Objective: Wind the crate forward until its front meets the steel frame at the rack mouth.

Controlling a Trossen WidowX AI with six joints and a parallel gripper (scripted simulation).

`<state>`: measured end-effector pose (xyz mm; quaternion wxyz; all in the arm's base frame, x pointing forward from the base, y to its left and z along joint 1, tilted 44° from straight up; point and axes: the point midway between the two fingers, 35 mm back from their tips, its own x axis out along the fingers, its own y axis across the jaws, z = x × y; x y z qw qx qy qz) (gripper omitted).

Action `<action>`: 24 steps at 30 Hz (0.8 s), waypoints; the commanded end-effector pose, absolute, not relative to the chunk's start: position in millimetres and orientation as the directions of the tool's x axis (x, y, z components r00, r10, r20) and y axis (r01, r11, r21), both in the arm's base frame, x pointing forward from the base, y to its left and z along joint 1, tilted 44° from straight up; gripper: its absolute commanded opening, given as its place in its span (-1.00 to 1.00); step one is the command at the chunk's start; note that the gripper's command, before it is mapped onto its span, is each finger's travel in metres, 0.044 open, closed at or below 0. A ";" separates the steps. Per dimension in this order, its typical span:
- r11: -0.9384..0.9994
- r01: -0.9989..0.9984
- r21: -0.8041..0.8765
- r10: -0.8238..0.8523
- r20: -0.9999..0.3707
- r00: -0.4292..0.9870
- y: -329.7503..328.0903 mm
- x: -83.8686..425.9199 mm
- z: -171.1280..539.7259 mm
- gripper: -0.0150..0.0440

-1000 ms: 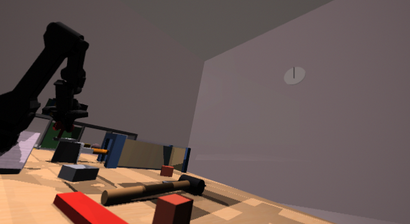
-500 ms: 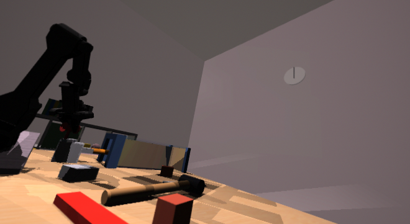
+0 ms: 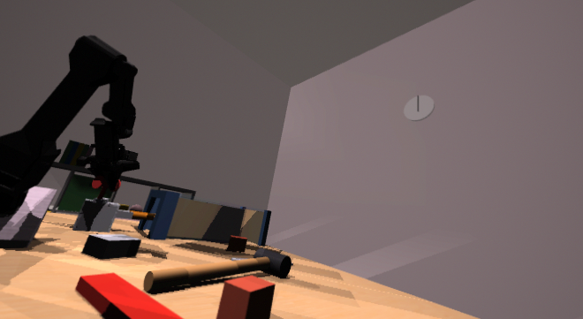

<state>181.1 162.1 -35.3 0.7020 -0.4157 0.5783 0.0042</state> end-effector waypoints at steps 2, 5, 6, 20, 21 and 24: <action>0.660 -0.463 -0.591 -0.481 -0.806 0.344 158.4 195.9 -35.6 -0.49; 0.660 -0.463 -0.592 -0.481 -0.806 0.345 158.2 199.2 -35.6 -0.49; 0.660 -0.463 -0.592 -0.481 -0.806 0.345 158.1 200.6 -35.6 -0.49; 0.660 -0.462 -0.592 -0.481 -0.806 0.346 158.3 216.9 -36.4 -0.49; 0.660 -0.462 -0.592 -0.481 -0.806 0.346 158.4 217.8 -36.5 -0.49; 0.660 -0.462 -0.592 -0.481 -0.806 0.346 158.7 221.5 -36.9 -0.49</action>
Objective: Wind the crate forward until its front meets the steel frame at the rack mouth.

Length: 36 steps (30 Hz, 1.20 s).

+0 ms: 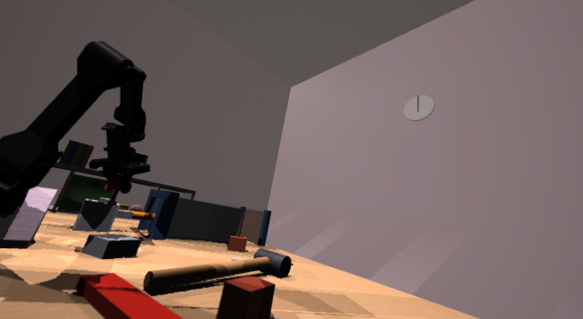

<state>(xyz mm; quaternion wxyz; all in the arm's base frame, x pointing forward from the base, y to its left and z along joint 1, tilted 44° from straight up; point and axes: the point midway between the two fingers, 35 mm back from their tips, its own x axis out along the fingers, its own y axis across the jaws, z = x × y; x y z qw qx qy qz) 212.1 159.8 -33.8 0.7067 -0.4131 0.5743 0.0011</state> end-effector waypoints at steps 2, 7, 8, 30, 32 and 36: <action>0.660 -0.462 -0.592 -0.481 -0.806 0.346 159.0 223.7 -37.3 -0.49; 0.660 -0.462 -0.593 -0.481 -0.805 0.346 159.8 229.2 -38.2 -0.49; 0.660 -0.462 -0.593 -0.481 -0.805 0.346 160.0 230.5 -38.4 -0.49; 0.660 -0.461 -0.593 -0.481 -0.805 0.348 166.6 254.1 -45.3 -0.49; 0.660 -0.461 -0.593 -0.481 -0.805 0.348 167.4 256.1 -46.1 -0.49; 0.660 -0.460 -0.593 -0.480 -0.805 0.348 169.2 260.0 -47.8 -0.49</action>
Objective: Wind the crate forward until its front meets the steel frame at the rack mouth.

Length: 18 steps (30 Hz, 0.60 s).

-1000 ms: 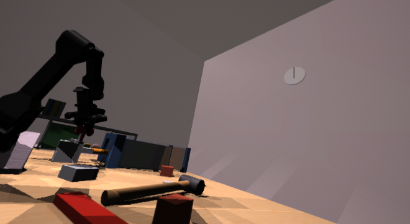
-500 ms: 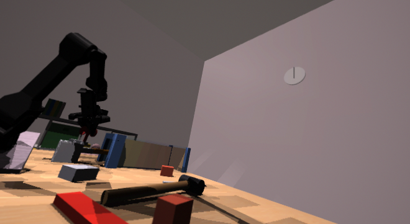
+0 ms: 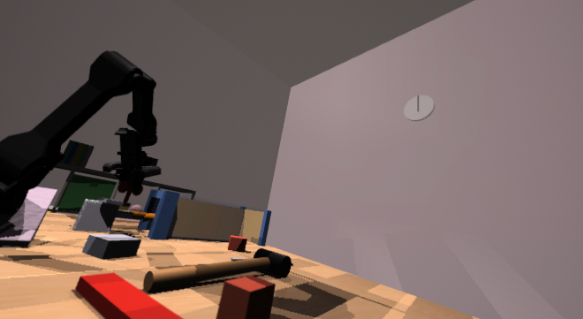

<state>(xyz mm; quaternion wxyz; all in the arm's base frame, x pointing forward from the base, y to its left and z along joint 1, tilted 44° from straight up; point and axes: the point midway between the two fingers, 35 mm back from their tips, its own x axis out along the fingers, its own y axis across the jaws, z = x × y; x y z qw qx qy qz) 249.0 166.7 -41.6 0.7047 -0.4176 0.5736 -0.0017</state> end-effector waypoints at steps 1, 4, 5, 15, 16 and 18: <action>0.660 -0.460 -0.593 -0.480 -0.805 0.348 169.5 260.7 -48.2 -0.49; 0.660 -0.460 -0.593 -0.480 -0.805 0.348 171.1 263.8 -49.6 -0.49; 0.660 -0.460 -0.593 -0.480 -0.805 0.348 171.4 264.5 -50.0 -0.49; 0.661 -0.460 -0.593 -0.480 -0.805 0.349 176.7 273.3 -55.1 -0.49; 0.661 -0.460 -0.593 -0.480 -0.805 0.349 177.4 274.4 -55.8 -0.49; 0.661 -0.460 -0.593 -0.480 -0.805 0.349 178.6 276.0 -56.9 -0.49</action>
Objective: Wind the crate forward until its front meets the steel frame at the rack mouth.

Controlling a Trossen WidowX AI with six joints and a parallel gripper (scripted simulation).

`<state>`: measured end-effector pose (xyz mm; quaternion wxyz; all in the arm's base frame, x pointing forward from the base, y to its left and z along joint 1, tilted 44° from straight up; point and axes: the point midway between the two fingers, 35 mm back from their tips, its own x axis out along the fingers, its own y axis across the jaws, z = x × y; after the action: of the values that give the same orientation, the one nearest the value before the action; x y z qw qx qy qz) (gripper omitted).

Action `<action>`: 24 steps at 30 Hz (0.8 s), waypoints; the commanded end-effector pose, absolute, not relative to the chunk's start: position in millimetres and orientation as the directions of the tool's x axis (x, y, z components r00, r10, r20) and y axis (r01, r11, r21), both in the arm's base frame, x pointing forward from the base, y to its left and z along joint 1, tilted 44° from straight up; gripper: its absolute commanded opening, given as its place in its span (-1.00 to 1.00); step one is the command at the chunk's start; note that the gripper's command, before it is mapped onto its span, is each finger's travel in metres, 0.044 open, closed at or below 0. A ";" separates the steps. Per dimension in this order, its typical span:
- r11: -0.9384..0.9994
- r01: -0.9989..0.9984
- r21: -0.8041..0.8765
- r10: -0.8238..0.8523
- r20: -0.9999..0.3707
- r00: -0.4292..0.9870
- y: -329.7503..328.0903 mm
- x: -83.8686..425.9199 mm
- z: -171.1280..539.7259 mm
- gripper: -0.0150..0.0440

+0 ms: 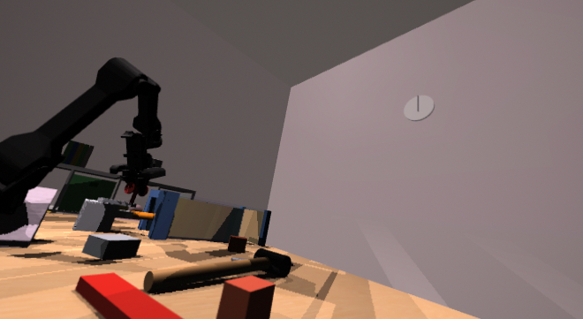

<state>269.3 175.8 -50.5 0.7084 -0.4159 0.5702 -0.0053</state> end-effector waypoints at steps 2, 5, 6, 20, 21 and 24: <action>0.661 -0.460 -0.593 -0.480 -0.805 0.349 179.8 277.6 -58.0 -0.49; 0.661 -0.460 -0.593 -0.480 -0.805 0.349 181.5 279.7 -59.6 -0.49; 0.661 -0.459 -0.593 -0.480 -0.805 0.350 182.3 280.7 -60.3 -0.49; 0.661 -0.459 -0.593 -0.479 -0.805 0.350 191.8 290.1 -69.1 -0.49; 0.662 -0.459 -0.593 -0.479 -0.805 0.350 192.3 290.6 -69.6 -0.49; 0.662 -0.459 -0.593 -0.479 -0.805 0.350 194.7 292.4 -71.8 -0.49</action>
<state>285.9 188.2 -62.7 0.7078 -0.4172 0.5700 -0.0085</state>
